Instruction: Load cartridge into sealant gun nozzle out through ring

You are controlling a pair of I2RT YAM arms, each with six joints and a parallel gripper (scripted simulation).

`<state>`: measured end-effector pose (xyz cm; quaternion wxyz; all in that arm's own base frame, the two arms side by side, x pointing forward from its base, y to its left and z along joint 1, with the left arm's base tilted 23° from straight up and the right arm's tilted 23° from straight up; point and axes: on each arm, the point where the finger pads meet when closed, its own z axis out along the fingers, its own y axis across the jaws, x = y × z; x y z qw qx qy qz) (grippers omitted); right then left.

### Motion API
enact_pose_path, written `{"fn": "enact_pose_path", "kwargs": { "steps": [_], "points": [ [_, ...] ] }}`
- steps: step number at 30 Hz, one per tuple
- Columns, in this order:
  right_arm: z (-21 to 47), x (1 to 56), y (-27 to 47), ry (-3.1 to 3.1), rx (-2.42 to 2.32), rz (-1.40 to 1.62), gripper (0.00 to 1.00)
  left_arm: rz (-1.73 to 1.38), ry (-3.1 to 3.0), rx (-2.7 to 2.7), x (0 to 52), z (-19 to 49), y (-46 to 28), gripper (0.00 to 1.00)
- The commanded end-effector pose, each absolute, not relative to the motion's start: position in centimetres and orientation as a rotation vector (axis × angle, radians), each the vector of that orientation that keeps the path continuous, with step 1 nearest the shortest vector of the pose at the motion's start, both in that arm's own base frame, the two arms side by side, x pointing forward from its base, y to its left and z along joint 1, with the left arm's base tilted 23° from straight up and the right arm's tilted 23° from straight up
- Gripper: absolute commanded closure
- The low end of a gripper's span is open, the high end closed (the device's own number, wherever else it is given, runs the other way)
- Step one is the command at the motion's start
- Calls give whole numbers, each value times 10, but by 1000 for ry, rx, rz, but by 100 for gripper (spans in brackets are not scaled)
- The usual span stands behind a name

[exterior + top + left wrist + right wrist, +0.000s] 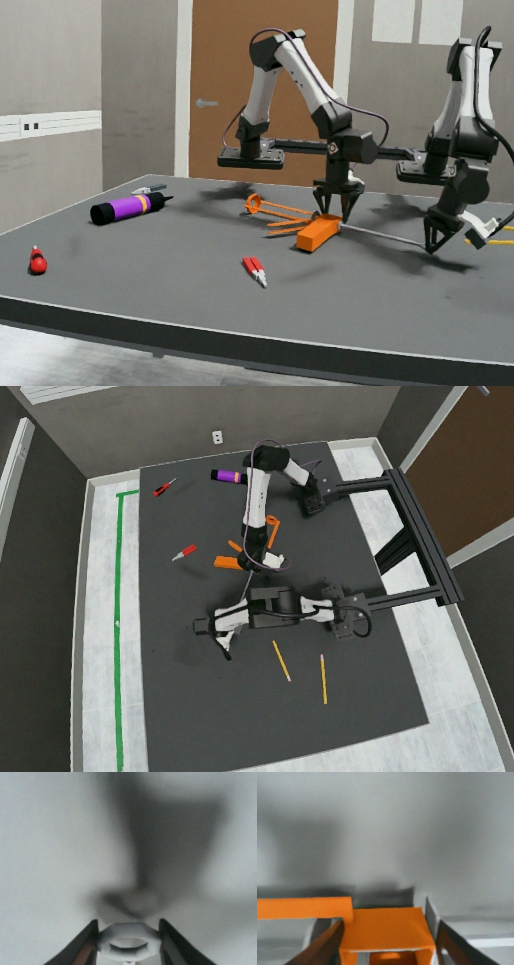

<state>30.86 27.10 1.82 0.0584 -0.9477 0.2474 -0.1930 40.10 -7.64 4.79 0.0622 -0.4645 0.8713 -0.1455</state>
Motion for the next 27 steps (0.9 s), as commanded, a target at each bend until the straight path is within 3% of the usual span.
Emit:
{"fn": "enact_pose_path", "kwargs": {
  "steps": [1, 10, 17, 18, 27],
  "points": [
    [25, 308, 256, 806, -2889, -611, 99, -409, 2593, -1365, 416, 54, -59, 100],
    [10, 314, 261, 805, -2909, -600, 99, -506, 2555, -1337, 420, 74, -74, 100],
    [2, 314, 259, 805, -2918, -596, 99, -459, 2604, -1377, 415, 40, -79, 100],
    [4, 312, 257, 806, -2920, -594, 99, -477, 2598, -1369, 417, 47, -77, 50],
    [20, 308, 253, 811, -2903, -610, 99, -500, 2602, -1350, 411, 66, -80, 50]
  ]
}}
